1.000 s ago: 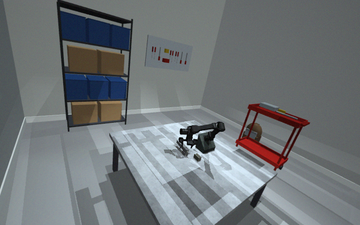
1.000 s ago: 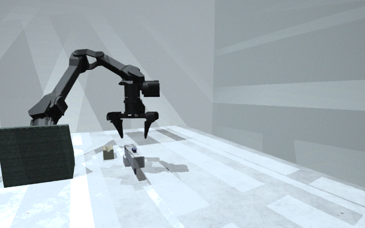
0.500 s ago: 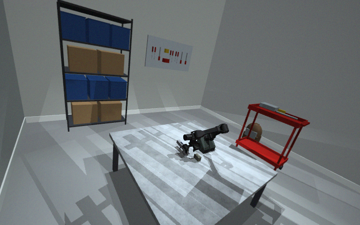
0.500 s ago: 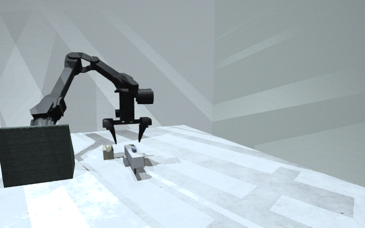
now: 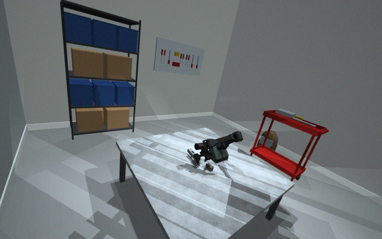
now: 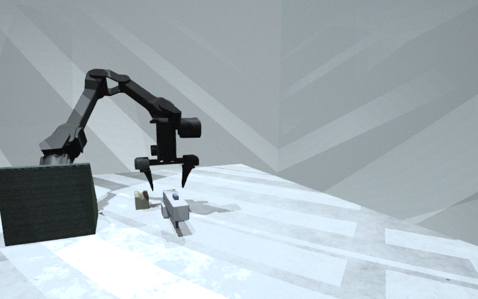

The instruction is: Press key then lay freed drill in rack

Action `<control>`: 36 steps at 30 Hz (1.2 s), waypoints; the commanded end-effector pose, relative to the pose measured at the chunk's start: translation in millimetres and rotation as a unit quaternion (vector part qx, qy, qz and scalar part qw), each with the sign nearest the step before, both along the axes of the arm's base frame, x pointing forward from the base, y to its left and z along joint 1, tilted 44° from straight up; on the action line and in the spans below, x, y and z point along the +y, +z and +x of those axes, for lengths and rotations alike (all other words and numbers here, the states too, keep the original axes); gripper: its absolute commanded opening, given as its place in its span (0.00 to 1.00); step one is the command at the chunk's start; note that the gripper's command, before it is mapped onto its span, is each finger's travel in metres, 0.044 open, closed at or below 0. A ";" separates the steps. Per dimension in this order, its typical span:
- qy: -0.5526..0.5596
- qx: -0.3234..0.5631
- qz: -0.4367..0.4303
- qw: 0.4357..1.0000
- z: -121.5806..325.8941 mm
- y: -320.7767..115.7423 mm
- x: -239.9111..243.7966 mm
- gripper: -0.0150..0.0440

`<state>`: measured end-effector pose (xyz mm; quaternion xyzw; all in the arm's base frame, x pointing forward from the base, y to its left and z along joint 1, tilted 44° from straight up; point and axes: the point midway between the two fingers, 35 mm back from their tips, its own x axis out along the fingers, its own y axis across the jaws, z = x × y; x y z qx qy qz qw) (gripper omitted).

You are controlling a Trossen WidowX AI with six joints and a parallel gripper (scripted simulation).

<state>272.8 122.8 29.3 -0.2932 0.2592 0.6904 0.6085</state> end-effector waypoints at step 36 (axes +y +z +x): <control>0.000 0.001 0.001 1.000 -4.1 -38.4 20.9 0.73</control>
